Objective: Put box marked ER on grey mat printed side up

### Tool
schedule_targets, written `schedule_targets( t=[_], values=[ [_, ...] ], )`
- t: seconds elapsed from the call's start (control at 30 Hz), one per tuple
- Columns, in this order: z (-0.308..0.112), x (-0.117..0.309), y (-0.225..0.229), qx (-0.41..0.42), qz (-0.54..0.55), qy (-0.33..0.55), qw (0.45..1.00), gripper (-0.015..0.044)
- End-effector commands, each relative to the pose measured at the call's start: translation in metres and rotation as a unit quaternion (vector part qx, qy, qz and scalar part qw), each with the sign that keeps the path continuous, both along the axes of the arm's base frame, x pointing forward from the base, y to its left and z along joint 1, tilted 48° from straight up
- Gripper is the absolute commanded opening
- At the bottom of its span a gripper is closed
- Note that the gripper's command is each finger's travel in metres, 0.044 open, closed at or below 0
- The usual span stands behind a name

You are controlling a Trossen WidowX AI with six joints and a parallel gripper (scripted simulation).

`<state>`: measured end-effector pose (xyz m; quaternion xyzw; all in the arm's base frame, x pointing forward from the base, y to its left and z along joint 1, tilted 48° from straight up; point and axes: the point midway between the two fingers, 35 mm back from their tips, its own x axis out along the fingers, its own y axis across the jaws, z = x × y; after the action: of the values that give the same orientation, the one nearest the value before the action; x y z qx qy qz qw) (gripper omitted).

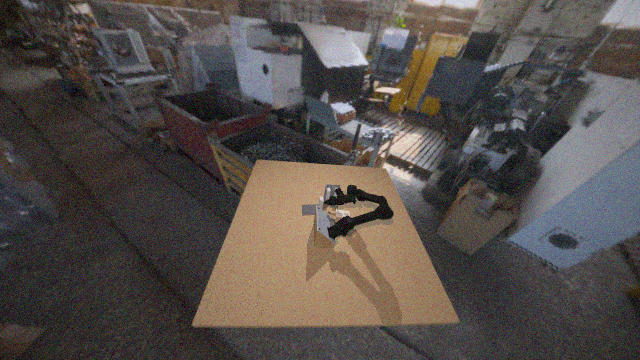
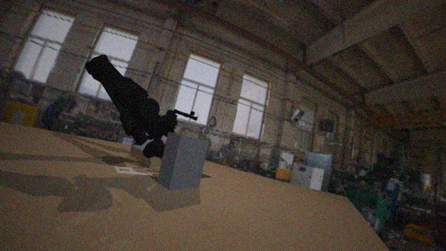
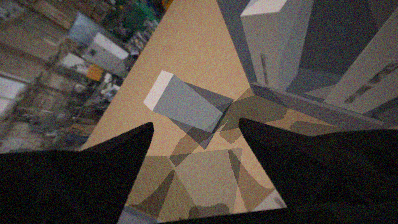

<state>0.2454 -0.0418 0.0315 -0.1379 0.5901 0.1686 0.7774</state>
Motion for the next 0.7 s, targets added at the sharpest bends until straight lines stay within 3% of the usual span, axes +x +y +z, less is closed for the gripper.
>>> schedule_targets(
  t=[0.0,0.67],
  values=[
    [0.008,0.002,0.001,-0.001,-0.001,-0.002,1.000,0.0440],
    [0.040,0.002,0.006,0.000,0.000,-0.002,1.000,0.0440]
  ],
)
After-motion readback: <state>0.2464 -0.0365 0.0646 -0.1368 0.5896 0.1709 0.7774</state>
